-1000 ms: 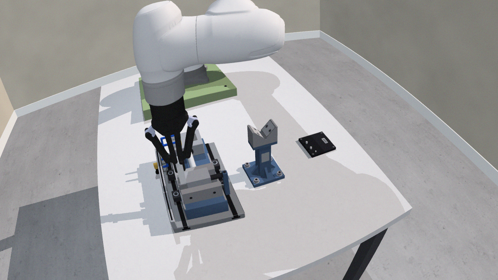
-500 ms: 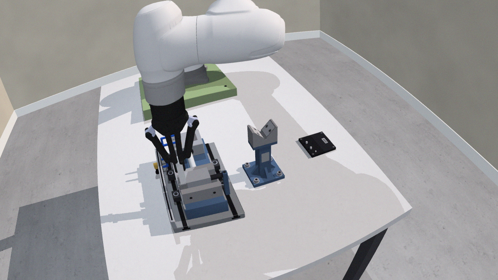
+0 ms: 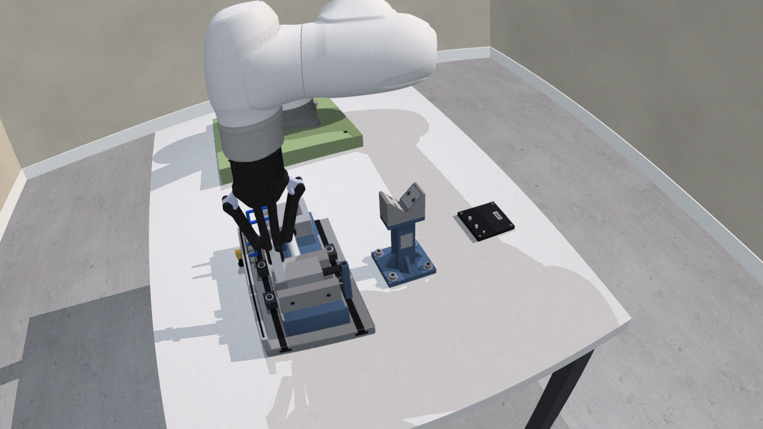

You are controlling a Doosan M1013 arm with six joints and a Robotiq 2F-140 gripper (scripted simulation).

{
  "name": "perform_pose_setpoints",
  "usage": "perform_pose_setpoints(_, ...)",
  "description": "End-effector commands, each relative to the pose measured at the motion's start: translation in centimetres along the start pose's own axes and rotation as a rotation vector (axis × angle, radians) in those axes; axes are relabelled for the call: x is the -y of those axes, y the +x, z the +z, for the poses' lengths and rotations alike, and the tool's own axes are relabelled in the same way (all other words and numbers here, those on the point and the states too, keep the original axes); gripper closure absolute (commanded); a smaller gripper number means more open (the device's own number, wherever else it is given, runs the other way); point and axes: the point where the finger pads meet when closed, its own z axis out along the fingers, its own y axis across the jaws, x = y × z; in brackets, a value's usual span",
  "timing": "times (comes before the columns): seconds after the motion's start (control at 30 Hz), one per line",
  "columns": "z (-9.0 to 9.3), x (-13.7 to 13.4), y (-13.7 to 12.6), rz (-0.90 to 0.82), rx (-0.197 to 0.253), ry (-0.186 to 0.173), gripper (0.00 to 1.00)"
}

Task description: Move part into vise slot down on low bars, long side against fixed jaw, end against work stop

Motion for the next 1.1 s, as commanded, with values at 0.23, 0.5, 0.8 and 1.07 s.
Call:
perform_pose_setpoints(0.23, 0.04, -0.23, 0.03, 0.000, -0.001, -0.004, 1.00)
perform_pose_setpoints(0.5, 0.04, -0.23, 0.03, 0.000, -0.001, -0.004, 1.00)
perform_pose_setpoints(0.8, 0.04, -0.20, 0.03, 0.000, -0.001, -0.004, 1.00)
perform_pose_setpoints(1.07, 0.04, 0.58, 0.03, 0.000, -0.001, -0.004, 1.00)
